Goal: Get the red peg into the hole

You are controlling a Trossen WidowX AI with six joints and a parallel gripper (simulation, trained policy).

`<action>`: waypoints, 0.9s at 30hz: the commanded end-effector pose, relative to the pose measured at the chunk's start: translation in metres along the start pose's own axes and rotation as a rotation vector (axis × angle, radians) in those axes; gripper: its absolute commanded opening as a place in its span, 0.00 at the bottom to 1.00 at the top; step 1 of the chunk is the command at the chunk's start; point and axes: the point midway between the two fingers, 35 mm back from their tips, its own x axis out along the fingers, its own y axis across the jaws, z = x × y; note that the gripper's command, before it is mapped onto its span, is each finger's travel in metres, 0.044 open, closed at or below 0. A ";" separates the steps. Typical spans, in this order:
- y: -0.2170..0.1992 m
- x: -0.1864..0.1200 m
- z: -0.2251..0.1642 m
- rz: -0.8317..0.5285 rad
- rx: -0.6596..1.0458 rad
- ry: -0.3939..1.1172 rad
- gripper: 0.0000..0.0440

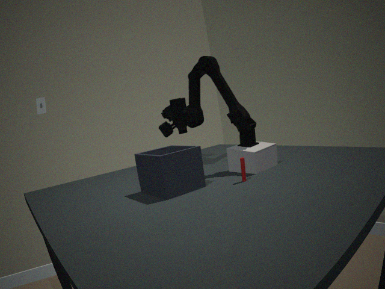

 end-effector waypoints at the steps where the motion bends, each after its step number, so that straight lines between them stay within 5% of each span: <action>1: 0.001 0.000 0.000 -0.004 -0.009 0.003 0.96; 14: 0.062 -0.022 0.062 0.138 -0.028 -0.066 1.00; 27: 0.118 -0.083 0.157 0.376 -0.015 -0.178 1.00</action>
